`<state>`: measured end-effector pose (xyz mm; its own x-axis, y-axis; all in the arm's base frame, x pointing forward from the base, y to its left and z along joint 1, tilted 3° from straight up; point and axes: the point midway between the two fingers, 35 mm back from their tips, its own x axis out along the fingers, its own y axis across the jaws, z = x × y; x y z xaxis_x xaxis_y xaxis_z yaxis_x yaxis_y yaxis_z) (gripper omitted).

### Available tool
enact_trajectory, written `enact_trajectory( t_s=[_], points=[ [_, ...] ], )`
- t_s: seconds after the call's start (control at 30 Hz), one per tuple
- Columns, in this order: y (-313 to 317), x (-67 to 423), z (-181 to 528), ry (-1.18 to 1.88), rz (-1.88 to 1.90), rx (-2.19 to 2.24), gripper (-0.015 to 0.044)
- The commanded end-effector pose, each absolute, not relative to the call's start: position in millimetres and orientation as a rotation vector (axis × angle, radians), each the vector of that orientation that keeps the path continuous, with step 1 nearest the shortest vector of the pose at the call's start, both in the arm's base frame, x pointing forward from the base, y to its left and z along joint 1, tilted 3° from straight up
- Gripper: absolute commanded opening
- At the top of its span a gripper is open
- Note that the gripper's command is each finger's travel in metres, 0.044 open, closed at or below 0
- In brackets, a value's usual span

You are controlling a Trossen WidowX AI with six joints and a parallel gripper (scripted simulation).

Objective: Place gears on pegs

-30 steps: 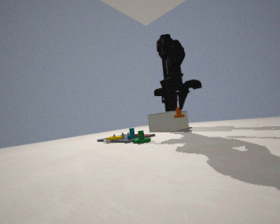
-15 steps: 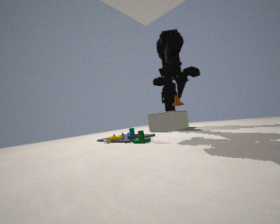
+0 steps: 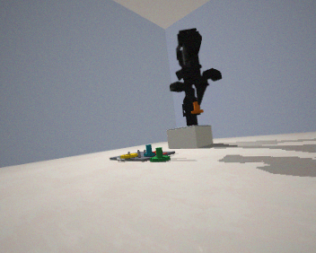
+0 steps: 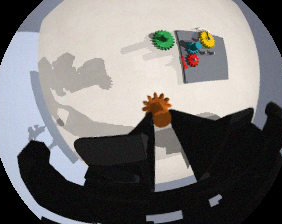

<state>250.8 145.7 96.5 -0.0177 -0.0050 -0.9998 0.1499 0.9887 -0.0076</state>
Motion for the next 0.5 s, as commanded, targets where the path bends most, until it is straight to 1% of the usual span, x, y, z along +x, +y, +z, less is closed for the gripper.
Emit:
enact_trajectory(
  t_s=[0.0, 0.47],
  points=[
    [141.1, 258.1, 92.7, 1.588, -0.123, 0.112, 0.0],
    [118.3, 283.7, 81.9, 1.582, -0.127, 0.117, 0.0]
  ],
)
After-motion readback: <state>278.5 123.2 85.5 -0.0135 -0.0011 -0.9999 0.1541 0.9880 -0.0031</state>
